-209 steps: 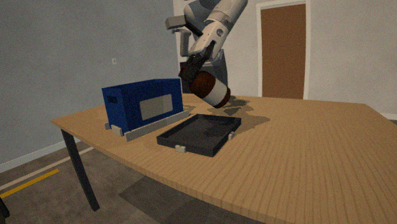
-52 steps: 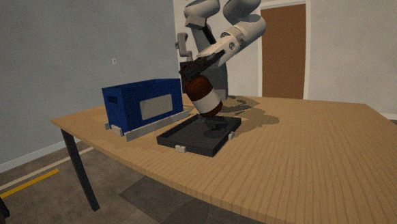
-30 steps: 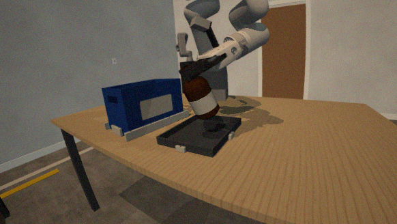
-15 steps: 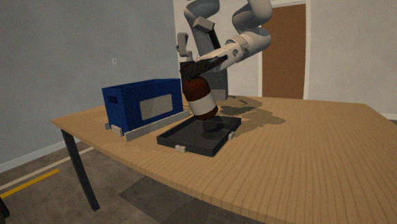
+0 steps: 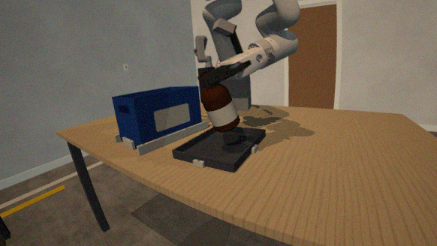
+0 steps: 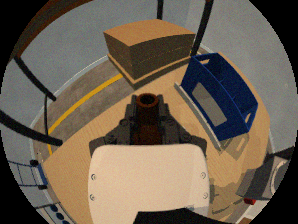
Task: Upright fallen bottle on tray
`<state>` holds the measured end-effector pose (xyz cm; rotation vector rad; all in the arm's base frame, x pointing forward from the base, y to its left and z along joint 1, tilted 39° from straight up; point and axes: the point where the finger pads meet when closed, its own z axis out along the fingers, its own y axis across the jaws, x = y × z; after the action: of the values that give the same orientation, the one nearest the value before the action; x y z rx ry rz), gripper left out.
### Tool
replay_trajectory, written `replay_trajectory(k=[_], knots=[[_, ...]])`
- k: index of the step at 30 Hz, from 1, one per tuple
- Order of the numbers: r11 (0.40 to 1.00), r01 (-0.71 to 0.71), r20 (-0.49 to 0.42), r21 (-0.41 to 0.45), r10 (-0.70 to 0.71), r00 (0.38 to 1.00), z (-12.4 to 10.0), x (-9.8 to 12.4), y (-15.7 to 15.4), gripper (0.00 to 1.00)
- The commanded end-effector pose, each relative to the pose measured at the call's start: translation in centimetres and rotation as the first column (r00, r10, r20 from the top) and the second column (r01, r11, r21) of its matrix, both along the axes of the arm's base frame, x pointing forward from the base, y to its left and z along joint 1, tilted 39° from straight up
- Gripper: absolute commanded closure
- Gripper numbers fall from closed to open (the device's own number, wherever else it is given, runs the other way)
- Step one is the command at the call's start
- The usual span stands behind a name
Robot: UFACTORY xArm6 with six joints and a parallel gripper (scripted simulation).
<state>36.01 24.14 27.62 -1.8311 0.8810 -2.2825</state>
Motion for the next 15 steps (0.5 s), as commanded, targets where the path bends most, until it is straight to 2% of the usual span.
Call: replay_trajectory(k=[1, 15], knots=[[1.000, 0.000, 0.001, 0.002, 0.000, 1.000, 0.09, -0.01, 0.04, 1.00], [1.000, 0.016, 0.026, -0.006, -0.016, 1.000, 0.08, 0.03, 0.02, 1.00]])
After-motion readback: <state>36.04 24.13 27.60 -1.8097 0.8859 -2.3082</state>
